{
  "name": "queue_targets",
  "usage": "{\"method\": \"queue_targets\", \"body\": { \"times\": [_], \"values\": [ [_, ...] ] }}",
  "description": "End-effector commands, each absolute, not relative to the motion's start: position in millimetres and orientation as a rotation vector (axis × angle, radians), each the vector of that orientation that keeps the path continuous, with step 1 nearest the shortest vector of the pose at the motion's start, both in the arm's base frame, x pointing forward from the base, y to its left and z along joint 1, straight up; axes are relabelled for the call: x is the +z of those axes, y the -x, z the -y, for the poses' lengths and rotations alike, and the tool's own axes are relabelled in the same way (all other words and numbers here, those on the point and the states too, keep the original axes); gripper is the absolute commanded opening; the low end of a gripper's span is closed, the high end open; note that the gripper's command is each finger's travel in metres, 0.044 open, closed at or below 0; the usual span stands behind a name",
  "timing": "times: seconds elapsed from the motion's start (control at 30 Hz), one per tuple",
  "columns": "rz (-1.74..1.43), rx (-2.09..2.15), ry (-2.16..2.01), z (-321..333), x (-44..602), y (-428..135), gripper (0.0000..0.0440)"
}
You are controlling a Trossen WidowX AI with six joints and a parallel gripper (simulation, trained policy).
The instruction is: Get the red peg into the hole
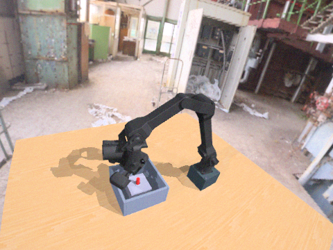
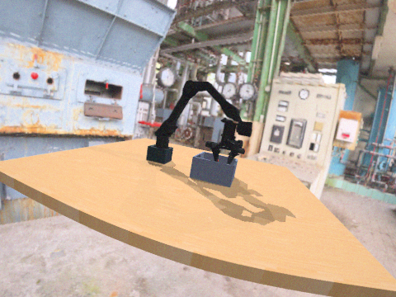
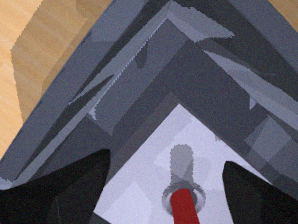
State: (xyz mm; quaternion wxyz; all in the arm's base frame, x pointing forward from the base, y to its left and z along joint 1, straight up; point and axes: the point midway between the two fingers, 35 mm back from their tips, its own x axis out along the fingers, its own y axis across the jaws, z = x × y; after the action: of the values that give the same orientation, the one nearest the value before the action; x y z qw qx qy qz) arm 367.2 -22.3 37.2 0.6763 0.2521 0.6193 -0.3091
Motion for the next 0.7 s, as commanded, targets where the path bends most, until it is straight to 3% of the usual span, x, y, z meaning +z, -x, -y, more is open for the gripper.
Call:
{"method": "queue_targets", "body": {
  "times": [0.0,0.1,0.67],
  "values": [
    [-1.402,-0.673,-0.584,21.4,41.3,-376.4,0.0373],
    [-1.405,-0.645,-0.613,19.0,48.3,-388.1,0.0440],
    [-1.344,-0.508,-0.668,3.7,70.2,-430.9,0.0440]
  ]
}}
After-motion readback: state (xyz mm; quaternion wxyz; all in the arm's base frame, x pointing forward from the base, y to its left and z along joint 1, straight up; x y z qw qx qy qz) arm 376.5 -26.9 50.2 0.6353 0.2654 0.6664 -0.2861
